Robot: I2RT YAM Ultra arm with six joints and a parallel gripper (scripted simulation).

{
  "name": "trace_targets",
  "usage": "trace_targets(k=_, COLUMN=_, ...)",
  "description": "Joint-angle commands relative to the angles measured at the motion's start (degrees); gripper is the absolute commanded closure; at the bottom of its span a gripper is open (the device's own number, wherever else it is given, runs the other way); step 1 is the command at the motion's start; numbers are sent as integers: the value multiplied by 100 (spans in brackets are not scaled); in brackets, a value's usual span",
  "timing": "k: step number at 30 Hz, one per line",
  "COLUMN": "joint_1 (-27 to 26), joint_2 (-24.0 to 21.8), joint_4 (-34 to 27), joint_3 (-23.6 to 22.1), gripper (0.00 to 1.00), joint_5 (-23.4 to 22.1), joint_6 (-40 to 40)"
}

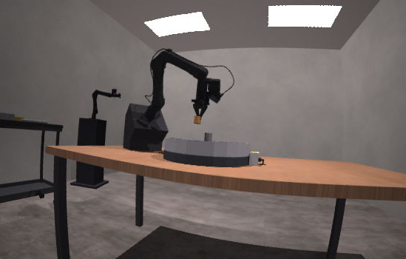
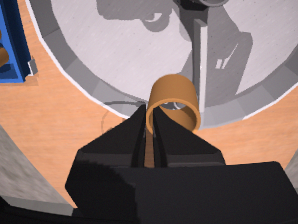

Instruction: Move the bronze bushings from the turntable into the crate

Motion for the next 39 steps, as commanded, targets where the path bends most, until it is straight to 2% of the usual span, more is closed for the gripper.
trace_targets(k=1, joint_1=244, joint_2=351, joint_4=-251, joint_3=555, gripper=100, joint_5=157, joint_6=-189)
trace_targets(k=3, joint_1=352, joint_2=631, joint_4=-333, joint_3=847, gripper=100, joint_5=202, joint_6=-256)
trace_targets(k=5, joint_1=352, joint_2=631, joint_4=-333, joint_3=847, gripper=100, joint_5=202, joint_6=-256)
trace_targets(k=20, joint_1=1230, joint_2=2914, joint_4=-991, joint_3=3205, gripper=100, joint_5=571, joint_6=-801)
trace_targets(k=22, joint_1=1230, joint_2=2914, joint_4=-991, joint_3=3205, gripper=100, joint_5=571, joint_6=-801)
trace_targets(k=23, joint_1=1281, joint_2=3130, joint_4=-1108, joint_3=3458, gripper=100, joint_5=595, joint_6=-825)
trace_targets(k=37, joint_1=2073, joint_2=5113, joint_4=-1616, joint_3=5439, gripper=100, joint_5=926, joint_6=-1326)
trace_targets(k=39, joint_1=2073, joint_2=5113, joint_4=-1616, joint_3=5439, gripper=100, joint_5=926, joint_6=-1326)
